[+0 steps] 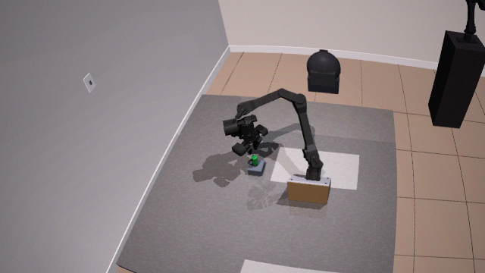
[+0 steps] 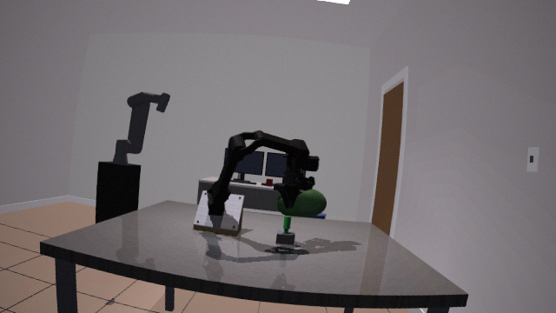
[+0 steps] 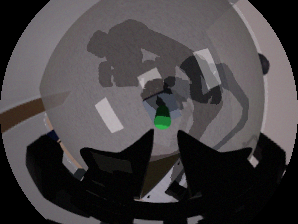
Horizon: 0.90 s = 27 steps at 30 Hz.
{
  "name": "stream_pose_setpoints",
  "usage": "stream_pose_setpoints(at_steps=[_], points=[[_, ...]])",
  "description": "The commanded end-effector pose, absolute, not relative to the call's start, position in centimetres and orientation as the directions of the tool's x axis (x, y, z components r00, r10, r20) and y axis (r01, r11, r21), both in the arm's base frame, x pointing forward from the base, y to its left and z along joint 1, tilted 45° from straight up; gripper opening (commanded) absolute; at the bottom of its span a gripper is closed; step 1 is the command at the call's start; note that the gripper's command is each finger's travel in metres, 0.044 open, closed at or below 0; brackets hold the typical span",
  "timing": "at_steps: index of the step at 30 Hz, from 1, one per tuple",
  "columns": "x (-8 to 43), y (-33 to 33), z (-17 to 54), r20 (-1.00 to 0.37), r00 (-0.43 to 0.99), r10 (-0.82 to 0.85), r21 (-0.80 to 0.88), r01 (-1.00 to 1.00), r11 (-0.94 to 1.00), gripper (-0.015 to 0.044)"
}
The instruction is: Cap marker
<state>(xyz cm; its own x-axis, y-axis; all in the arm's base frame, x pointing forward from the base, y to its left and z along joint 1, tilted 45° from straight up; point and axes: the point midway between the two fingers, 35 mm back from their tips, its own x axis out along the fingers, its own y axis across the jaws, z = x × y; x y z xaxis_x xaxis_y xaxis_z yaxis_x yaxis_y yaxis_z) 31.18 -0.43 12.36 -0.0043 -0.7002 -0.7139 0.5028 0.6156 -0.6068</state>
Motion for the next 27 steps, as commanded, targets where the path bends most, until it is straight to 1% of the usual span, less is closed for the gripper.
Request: stream_pose_setpoints(at_steps=[1, 3, 27], points=[[31.1, -0.6, 11.8, -0.713, -0.006, -0.701, -0.701, 0.031, 0.712, 0.0046], [31.1, -0.6, 11.8, -0.713, -0.006, -0.701, -0.701, 0.031, 0.712, 0.0], [31.1, -1.9, 10.5, -0.712, -0.006, -0.702, -0.702, 0.031, 0.712, 0.0]])
